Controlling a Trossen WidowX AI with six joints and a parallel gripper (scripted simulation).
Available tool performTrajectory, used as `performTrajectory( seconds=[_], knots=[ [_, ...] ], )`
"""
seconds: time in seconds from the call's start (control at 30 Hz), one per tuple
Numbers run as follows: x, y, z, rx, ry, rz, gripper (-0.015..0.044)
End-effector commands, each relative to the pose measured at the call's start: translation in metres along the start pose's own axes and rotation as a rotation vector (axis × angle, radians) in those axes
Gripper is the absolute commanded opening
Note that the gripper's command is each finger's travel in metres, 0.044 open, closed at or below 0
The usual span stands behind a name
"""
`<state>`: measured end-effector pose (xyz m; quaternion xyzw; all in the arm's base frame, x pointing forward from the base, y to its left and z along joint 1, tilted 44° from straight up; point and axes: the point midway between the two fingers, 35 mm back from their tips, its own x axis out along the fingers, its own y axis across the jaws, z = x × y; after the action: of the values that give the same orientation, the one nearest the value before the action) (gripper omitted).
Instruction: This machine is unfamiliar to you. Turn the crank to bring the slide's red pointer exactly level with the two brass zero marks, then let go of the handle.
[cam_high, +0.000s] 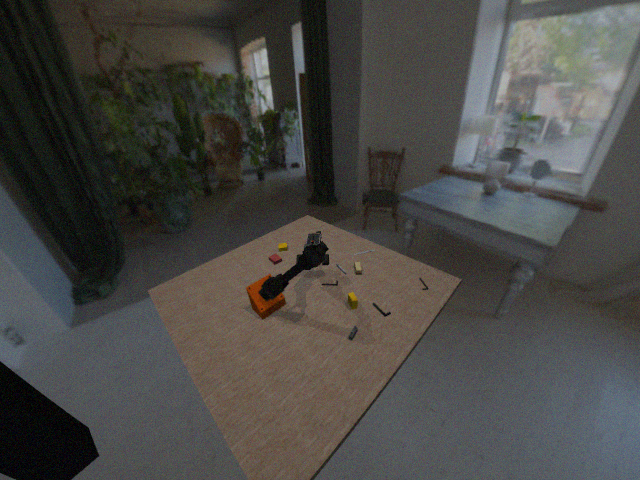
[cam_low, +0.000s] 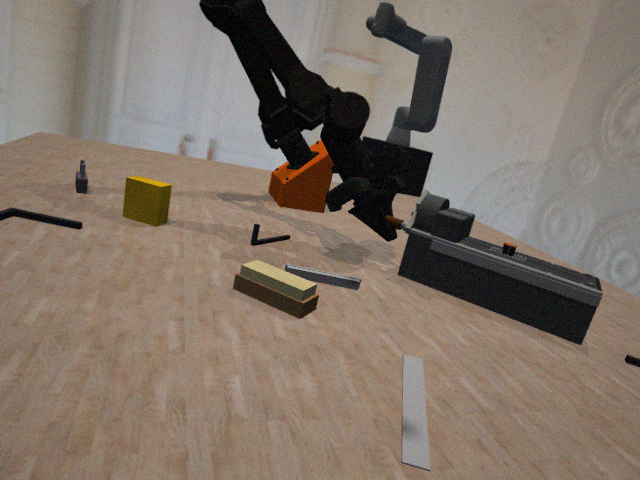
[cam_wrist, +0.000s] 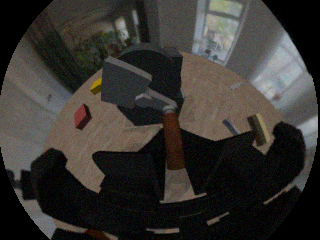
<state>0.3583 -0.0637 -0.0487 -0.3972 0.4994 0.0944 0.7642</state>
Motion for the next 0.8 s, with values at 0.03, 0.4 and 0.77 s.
performTrajectory(
  seconds=[0.03,0.4,0.77],
  knots=[
    [-0.0026,-0.003,0.0024,0.002,-0.006,-0.009,0.0],
    [-0.0003,-0.0003,0.0002,0.0,-0.001,-0.001,0.0],
    [-0.0003,-0.0003,0.0002,0.0,-0.001,-0.001,0.0131]
  ],
)
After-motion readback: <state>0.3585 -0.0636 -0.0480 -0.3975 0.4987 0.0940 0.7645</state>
